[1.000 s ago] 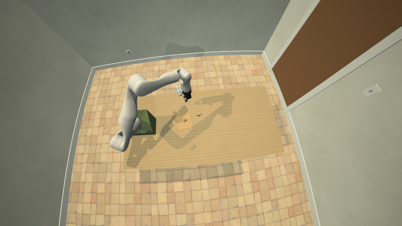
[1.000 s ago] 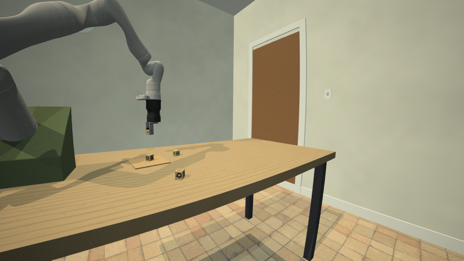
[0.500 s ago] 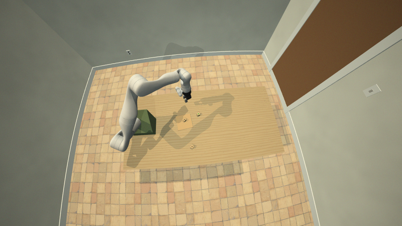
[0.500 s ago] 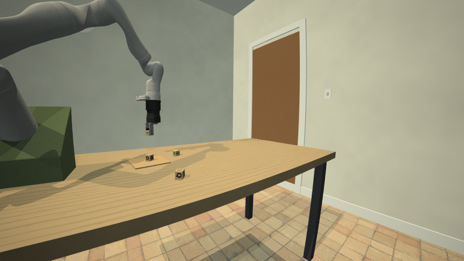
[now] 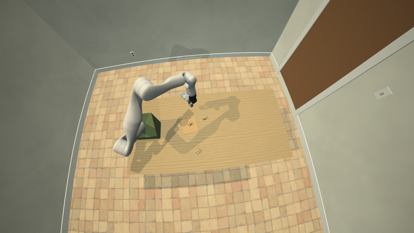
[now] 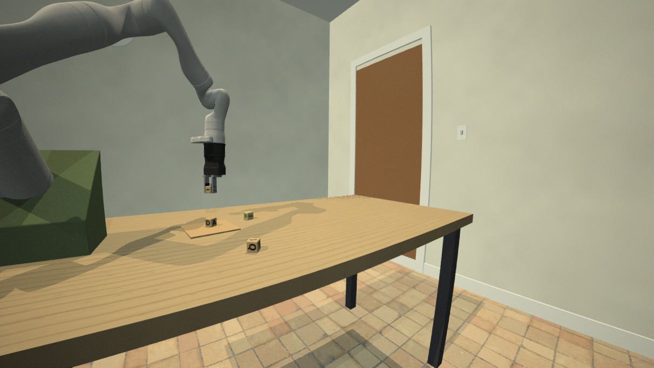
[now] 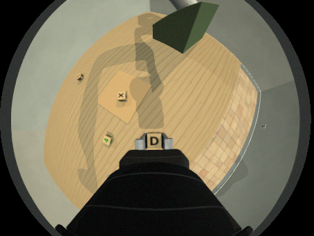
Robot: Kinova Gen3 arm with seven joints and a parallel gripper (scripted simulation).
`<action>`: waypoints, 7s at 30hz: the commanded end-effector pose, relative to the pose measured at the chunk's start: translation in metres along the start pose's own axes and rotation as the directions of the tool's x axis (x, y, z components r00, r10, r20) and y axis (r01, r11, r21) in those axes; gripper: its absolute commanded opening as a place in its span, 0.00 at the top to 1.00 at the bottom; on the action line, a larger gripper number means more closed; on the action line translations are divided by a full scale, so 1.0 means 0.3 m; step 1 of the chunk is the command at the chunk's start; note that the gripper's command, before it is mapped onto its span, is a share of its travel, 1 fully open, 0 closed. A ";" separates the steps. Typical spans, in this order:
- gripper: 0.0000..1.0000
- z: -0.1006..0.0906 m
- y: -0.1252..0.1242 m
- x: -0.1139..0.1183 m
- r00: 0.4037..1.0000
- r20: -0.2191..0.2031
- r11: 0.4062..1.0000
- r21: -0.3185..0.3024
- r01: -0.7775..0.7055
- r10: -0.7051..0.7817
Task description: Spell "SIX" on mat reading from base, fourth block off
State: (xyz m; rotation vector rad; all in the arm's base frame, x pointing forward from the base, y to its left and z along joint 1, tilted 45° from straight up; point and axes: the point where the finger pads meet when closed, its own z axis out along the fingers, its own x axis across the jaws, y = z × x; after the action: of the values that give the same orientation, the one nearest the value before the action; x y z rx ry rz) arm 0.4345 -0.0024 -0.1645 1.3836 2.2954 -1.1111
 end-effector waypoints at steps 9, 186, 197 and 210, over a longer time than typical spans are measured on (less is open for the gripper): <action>0.51 0.027 -0.030 -0.023 0.966 -0.006 0.966 0.018 0.258 -0.258; 0.51 0.222 0.038 0.043 -0.694 0.028 -0.343 0.854 0.391 -0.719; 0.51 0.257 0.039 0.043 -0.694 0.028 -0.343 0.854 0.391 -0.719; 0.51 0.278 0.040 0.044 -0.694 0.029 -0.343 0.854 0.391 -0.719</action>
State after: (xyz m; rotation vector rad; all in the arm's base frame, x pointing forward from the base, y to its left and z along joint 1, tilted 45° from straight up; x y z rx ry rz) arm 0.4228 -0.0503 -0.2346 -1.9207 1.6496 -1.8260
